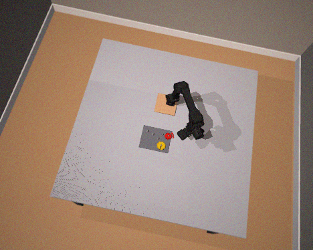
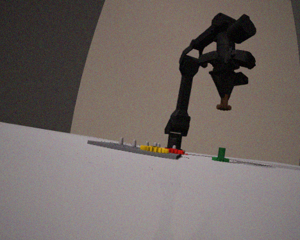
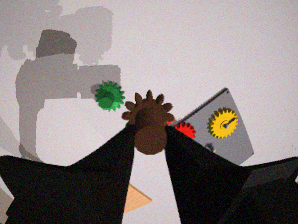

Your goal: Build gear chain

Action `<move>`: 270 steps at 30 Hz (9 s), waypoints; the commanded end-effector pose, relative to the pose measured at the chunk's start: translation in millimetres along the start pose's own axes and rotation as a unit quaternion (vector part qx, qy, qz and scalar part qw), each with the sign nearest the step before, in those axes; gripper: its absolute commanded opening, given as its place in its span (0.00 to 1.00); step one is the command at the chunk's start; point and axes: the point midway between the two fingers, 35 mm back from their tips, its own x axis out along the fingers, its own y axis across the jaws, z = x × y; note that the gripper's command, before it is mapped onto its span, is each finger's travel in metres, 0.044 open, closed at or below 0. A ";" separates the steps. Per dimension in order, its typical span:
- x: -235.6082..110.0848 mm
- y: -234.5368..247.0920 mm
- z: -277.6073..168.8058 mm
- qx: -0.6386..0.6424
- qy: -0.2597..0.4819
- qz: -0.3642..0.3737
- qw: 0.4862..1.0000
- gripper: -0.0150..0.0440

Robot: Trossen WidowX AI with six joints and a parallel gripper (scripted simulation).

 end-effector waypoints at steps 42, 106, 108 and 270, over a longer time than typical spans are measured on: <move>48.4 -76.2 -70.7 0.006 0.001 -0.008 1.000 0.25; 92.8 -102.9 -131.6 -0.095 0.007 -0.004 0.995 0.25; 95.9 -103.0 -131.9 -0.107 0.007 -0.004 0.994 0.25; 142.6 59.6 -30.4 0.729 0.003 -0.001 0.684 0.96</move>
